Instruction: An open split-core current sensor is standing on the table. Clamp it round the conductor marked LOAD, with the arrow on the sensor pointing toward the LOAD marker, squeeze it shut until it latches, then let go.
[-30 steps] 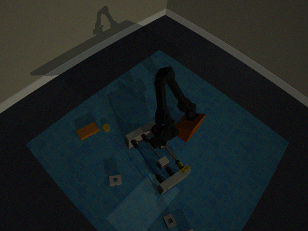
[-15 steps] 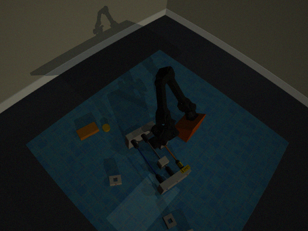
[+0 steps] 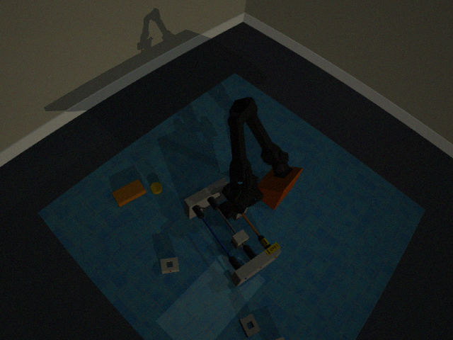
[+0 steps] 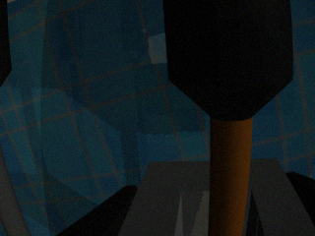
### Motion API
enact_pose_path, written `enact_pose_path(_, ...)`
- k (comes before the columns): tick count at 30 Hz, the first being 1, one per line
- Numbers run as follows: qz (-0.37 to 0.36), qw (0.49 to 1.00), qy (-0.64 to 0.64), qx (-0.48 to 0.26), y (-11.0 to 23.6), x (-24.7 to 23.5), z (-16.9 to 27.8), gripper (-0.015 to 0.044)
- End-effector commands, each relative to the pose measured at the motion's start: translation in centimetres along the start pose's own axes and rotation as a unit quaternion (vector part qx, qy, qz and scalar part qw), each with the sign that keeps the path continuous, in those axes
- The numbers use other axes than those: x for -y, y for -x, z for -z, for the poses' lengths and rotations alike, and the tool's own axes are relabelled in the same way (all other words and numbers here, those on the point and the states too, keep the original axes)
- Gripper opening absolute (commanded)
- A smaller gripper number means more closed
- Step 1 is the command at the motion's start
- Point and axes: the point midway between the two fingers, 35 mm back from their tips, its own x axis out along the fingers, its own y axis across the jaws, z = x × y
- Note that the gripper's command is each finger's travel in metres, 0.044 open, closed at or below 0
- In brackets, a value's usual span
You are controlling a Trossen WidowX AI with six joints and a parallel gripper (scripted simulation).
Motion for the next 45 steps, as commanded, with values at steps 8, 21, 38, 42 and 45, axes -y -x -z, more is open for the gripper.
enact_pose_path(8, 0.001, 1.000, 0.000, 0.000, 0.03, 0.04, -0.01, 0.0276)
enact_pose_path(21, 0.001, 1.000, 0.000, 0.000, 0.03, 0.04, -0.01, 0.0276)
enact_pose_path(38, 0.001, 1.000, 0.000, 0.000, 0.03, 0.04, -0.01, 0.0276)
enact_pose_path(42, 0.000, 1.000, 0.001, 0.000, 0.01, 0.03, -0.01, 0.0263)
enact_pose_path(45, 0.000, 1.000, 0.001, 0.000, 0.01, 0.03, -0.01, 0.0243)
